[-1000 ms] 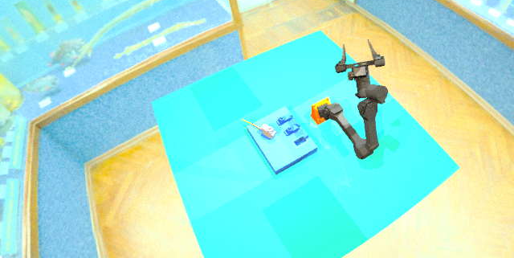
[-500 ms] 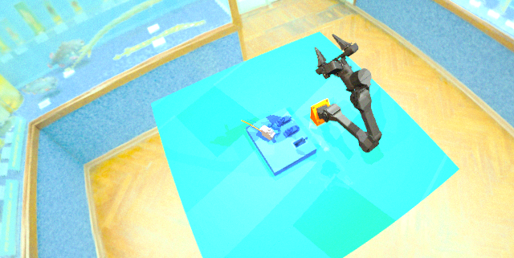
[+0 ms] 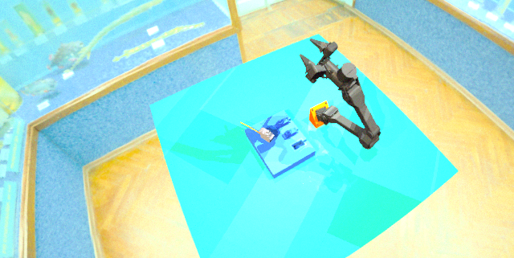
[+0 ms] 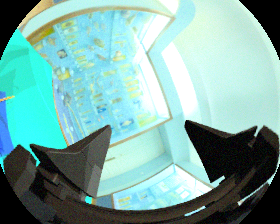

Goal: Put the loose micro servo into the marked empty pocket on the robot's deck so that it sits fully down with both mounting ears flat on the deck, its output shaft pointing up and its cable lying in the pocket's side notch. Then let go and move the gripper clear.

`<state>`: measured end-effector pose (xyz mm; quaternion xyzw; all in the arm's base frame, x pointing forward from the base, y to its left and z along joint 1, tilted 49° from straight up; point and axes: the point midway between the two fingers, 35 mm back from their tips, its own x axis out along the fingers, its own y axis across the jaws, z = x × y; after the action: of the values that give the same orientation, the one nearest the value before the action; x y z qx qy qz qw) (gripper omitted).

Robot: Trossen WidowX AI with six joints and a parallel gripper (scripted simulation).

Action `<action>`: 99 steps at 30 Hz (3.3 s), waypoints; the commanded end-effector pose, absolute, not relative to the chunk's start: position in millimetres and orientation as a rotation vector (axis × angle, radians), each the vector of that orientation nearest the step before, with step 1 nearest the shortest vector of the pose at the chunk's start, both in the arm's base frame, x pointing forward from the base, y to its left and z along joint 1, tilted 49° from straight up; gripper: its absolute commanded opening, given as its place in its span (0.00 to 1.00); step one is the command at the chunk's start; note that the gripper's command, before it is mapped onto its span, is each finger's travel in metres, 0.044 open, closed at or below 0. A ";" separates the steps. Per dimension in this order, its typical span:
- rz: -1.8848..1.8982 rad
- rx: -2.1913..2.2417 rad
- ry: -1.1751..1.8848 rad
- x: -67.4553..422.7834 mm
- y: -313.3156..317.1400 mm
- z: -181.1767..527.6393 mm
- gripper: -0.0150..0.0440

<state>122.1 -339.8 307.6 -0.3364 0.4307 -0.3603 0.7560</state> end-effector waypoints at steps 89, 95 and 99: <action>1.681 -0.931 0.210 331.2 -72.0 33.7 1.00; 1.680 -0.931 0.210 331.2 -68.3 30.4 1.00; 1.680 -0.931 0.210 331.0 -63.6 26.2 1.00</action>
<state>331.8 -69.9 30.2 -0.4002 0.0893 0.7143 0.5671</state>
